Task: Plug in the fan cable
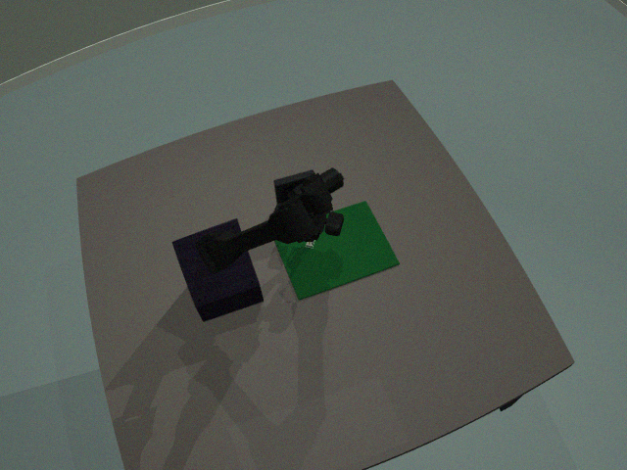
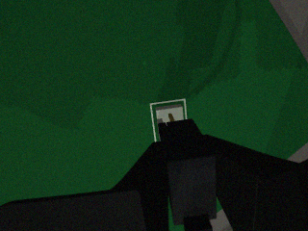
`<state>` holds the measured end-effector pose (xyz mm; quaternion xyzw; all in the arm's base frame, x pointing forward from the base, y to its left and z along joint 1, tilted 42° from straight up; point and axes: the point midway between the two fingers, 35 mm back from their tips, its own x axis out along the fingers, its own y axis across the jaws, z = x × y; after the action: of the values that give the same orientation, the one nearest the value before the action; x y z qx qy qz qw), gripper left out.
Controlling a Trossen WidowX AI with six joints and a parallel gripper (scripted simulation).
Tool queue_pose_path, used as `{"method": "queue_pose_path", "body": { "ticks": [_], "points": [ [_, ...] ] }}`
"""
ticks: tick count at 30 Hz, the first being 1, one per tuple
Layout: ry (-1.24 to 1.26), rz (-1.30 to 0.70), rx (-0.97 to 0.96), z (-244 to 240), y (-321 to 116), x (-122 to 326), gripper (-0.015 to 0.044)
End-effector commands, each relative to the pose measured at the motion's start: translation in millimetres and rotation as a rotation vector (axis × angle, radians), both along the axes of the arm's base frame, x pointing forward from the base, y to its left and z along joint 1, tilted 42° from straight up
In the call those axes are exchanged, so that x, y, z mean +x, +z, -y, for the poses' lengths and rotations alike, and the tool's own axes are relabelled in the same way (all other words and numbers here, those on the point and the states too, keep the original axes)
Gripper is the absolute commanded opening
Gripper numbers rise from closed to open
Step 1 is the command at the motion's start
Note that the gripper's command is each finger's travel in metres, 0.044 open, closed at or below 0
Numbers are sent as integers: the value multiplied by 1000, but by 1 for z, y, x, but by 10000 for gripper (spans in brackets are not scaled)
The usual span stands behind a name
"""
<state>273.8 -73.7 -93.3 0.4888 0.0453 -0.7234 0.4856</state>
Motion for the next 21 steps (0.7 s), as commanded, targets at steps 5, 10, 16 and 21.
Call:
{"method": "queue_pose_path", "body": {
  "ticks": [5, 10, 16, 21],
  "points": [
    [4, -7, -3, 2, -2, -1, 0],
    [3, -7, -3, 2, -2, -1, 0],
    [4, -7, -3, 3, -3, -1, 0],
    [4, -7, -3, 4, -4, -2, 0]
  ]
}}
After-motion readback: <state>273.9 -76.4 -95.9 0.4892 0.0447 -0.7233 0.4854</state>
